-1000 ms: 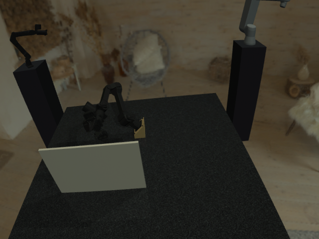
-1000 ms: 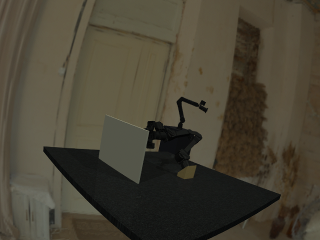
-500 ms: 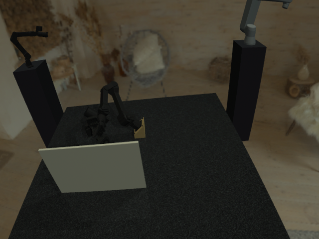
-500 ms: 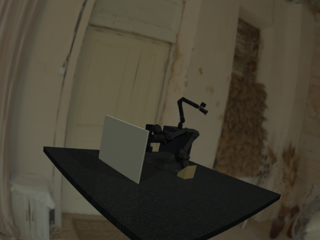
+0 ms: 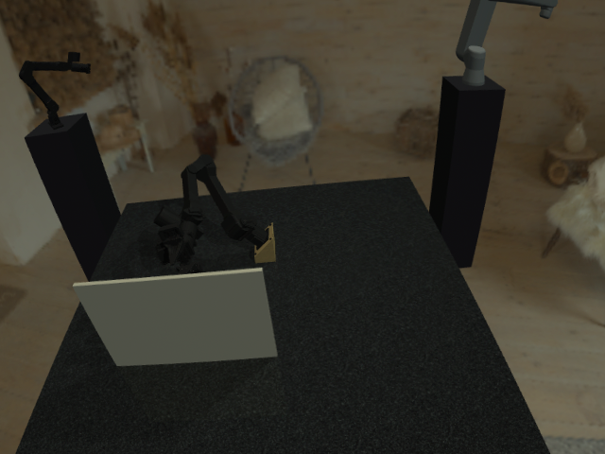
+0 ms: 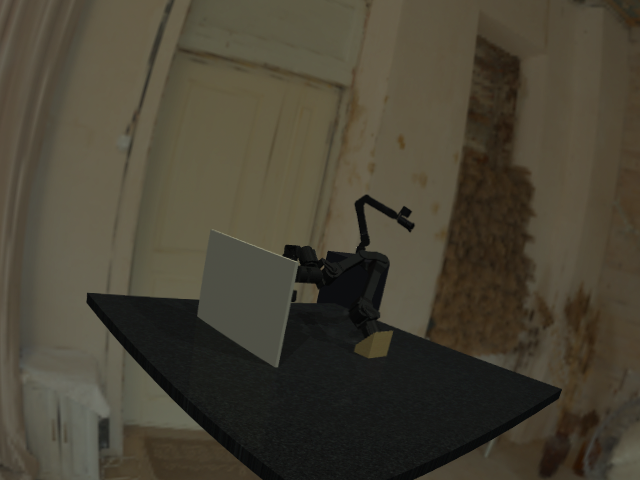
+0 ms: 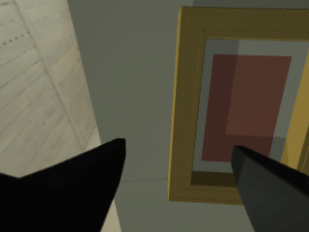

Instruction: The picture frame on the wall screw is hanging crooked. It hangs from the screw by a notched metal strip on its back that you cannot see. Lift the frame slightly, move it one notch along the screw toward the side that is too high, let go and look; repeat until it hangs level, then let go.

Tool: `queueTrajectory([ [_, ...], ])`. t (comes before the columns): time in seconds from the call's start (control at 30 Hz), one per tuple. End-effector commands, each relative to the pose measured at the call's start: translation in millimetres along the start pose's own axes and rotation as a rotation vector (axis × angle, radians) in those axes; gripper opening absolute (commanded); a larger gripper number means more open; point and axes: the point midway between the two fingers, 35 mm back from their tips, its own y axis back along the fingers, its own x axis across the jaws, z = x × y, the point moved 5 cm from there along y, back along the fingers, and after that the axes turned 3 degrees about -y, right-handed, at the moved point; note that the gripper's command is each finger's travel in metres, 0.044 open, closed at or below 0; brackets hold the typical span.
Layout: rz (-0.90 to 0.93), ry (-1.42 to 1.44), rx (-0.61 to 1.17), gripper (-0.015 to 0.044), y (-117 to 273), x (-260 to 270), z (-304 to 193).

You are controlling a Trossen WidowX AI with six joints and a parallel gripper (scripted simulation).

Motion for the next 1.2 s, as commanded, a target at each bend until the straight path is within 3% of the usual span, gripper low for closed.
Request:
queueTrajectory([
  [0.0, -0.012, 0.001, 0.003, 0.026, -32, -5, -3],
  [1.17, -0.011, 0.001, 0.003, 0.026, -63, -6, -4],
])
